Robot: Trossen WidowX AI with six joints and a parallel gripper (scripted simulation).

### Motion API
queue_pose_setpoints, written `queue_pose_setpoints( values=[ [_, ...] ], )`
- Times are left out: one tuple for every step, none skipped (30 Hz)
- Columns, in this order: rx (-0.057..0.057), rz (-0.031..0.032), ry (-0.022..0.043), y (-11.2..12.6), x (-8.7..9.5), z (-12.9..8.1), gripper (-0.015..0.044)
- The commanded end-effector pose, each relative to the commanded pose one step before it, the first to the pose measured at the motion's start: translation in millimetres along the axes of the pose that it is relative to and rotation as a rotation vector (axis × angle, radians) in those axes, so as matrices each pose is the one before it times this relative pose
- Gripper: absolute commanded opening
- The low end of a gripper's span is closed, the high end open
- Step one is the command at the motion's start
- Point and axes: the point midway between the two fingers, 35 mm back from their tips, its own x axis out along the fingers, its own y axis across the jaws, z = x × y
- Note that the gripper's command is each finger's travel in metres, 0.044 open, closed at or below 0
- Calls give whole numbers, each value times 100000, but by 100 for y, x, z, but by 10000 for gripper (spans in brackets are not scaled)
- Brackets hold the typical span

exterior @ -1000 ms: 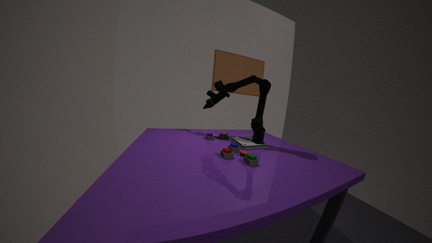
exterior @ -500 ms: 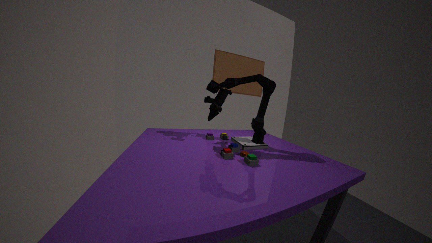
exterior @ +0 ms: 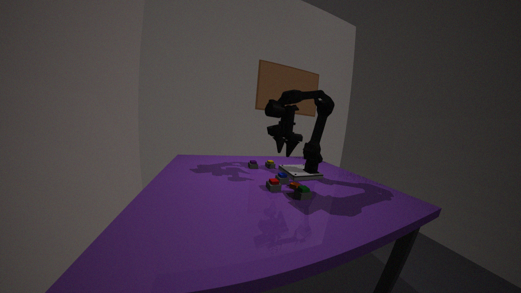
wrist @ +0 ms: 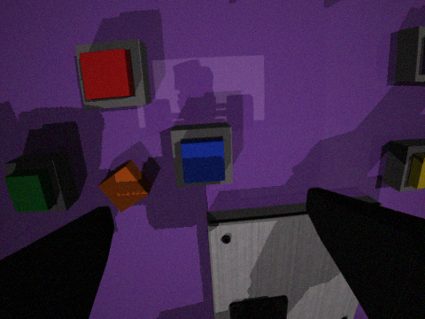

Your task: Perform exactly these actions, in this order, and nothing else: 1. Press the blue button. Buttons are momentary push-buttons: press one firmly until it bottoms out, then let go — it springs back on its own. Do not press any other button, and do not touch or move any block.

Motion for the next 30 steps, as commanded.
queue_pose_setpoints(
  values=[
    [-37,-1841,2789,132,121,-880,400],
    [0,0,0,0,0,0,400],
    [0,1,-2,6,202,25,374],
    [0,2,-6,16,605,65,348],
    [0,2,-7,18,1008,74,321],
    [0,1,-2,8,1294,33,295],
    [0,-1,5,-9,1286,-37,269],
    [0,-2,9,-19,991,-77,242],
    [0,-2,7,-16,591,-66,216],
    [0,-1,3,-6,196,-25,190],
    [0,0,0,0,0,0,164],
    [0,0,0,0,0,0,138],
    [0,0,0,0,0,0,111],
    [0,0,0,0,0,0,85],
    [0,0,0,0,0,0,59],
    [0,0,0,0,0,0,33],
    [0,0,0,0,0,0,20],
    [0,0,0,0,0,0,20],
    [0,0,0,0,0,0,20],
    [0,0,0,0,0,0,20],
    [0,0,0,0,0,0,20],
    [0,0,0,0,0,0,20],
    [0,0,0,0,0,0,20],
    [0,0,0,0,0,0,20],
    [0,0,0,0,0,0,20],
    [0,0,0,1,27,2,20],
    [0,0,0,2,82,6,20],
    [0,0,0,2,137,9,20],
    [0,0,0,3,166,10,20],
    [0,0,0,2,166,9,20]
  ],
)
